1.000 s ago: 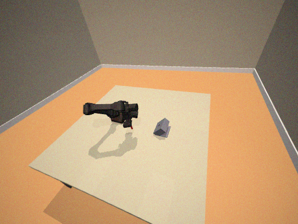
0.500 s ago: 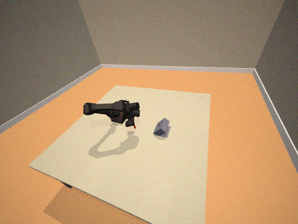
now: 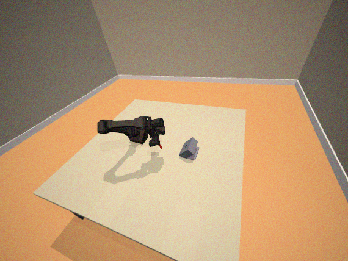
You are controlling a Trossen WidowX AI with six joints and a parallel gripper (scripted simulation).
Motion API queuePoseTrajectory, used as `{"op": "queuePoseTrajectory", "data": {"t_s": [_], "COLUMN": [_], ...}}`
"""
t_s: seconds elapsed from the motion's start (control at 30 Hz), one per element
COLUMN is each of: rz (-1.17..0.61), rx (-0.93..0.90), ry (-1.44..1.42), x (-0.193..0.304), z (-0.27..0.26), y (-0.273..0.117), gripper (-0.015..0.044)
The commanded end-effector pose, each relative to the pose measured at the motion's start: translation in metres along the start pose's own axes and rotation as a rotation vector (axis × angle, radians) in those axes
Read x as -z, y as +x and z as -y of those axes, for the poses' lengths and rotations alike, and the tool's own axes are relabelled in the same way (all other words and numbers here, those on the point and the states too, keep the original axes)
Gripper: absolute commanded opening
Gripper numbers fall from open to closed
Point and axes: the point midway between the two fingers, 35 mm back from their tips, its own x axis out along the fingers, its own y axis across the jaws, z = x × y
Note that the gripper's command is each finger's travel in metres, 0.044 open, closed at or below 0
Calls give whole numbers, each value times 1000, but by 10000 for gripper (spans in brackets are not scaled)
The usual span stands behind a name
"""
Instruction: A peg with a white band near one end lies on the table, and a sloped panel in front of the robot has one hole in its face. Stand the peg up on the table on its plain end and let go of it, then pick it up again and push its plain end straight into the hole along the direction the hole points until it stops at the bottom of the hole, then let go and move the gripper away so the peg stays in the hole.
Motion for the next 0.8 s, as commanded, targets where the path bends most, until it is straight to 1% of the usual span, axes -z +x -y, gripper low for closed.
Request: {"op": "queuePoseTrajectory", "data": {"t_s": [0.0, 0.77], "rz": [19, 144], "rx": [10, 55], "ry": [-8, 14], "x": [-5, -31], "z": [-3, -15], "y": [2, 6], "gripper": [0, 0]}}
